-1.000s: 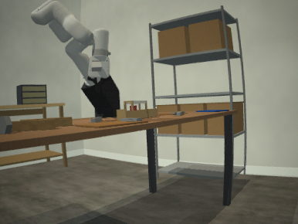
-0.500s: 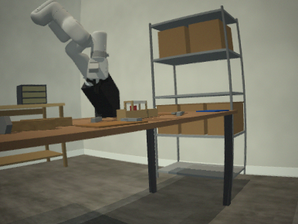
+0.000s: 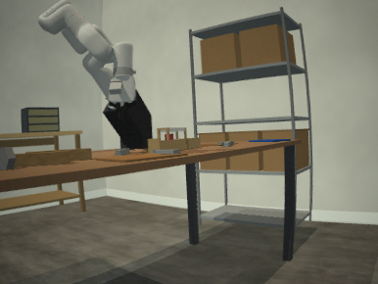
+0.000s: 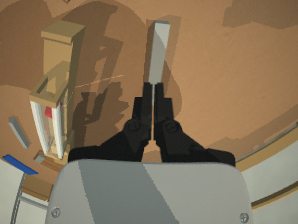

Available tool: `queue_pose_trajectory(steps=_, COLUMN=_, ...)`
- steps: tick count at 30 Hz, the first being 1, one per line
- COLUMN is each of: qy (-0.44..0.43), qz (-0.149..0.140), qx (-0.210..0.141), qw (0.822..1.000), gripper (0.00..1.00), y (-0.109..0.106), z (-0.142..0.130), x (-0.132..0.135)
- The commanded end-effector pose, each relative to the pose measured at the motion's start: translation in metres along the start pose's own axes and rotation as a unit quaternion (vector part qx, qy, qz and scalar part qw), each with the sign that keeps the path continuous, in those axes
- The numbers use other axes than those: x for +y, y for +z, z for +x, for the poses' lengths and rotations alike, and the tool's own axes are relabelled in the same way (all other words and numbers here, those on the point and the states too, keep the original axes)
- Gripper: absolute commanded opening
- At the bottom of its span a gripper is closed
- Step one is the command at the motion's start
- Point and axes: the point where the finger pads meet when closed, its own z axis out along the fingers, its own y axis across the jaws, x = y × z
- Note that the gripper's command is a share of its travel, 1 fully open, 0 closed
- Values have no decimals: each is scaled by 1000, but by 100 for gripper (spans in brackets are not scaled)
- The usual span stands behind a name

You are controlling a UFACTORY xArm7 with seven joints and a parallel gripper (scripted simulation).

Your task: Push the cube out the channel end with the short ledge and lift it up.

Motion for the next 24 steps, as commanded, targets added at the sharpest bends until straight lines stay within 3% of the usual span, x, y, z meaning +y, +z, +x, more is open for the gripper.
queue_pose_trajectory(steps=1, qy=11, qz=5, qx=4, qw=1000, gripper=0, y=2, z=-8, x=3)
queue_pose_trajectory(steps=24, qy=31, qz=13, qx=5, qw=999, gripper=0, y=4, z=-22, x=6)
